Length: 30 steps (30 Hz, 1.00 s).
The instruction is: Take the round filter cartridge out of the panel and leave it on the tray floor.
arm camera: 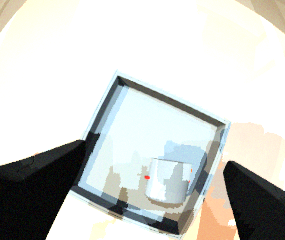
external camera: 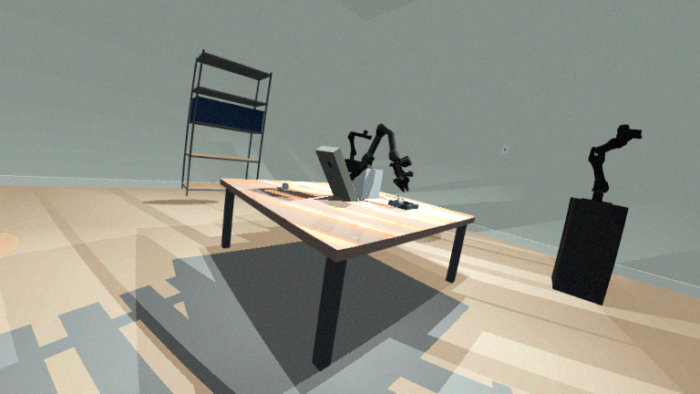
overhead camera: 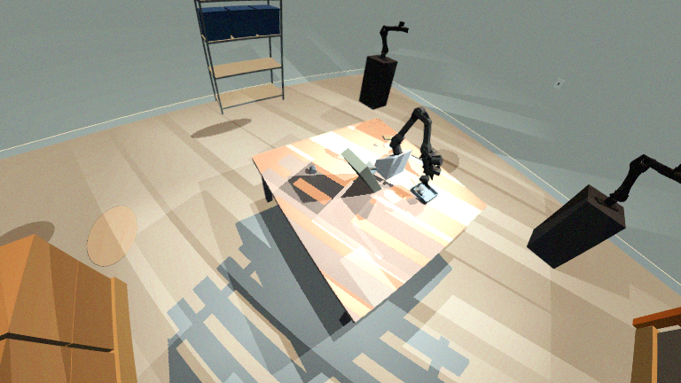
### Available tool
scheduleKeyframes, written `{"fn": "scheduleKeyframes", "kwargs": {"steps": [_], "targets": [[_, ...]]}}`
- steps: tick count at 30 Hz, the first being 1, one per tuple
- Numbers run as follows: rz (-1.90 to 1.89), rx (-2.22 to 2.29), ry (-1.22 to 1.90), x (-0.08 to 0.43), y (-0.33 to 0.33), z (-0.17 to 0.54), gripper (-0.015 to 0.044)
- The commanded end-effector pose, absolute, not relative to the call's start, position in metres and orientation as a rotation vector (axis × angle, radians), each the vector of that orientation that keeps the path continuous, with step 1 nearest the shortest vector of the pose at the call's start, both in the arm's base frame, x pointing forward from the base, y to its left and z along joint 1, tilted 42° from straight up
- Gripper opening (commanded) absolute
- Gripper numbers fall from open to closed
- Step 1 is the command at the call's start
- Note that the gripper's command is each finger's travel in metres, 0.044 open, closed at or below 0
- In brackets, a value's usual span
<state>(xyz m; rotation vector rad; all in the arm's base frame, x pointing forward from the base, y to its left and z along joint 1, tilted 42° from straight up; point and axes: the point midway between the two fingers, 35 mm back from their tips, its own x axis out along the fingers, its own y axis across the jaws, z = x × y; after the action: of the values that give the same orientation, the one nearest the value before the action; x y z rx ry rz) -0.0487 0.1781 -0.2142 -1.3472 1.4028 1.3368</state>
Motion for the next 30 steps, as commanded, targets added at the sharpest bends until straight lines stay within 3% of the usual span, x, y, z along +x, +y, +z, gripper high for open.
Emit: {"fn": "scheduleKeyframes", "kwargs": {"steps": [1,30], "targets": [[1.334,-1.348,1.405,-0.0486,0.1769,-0.2142,0.044],[1.334,-1.348,1.405,-0.0486,0.1769,-0.2142,0.044]]}}
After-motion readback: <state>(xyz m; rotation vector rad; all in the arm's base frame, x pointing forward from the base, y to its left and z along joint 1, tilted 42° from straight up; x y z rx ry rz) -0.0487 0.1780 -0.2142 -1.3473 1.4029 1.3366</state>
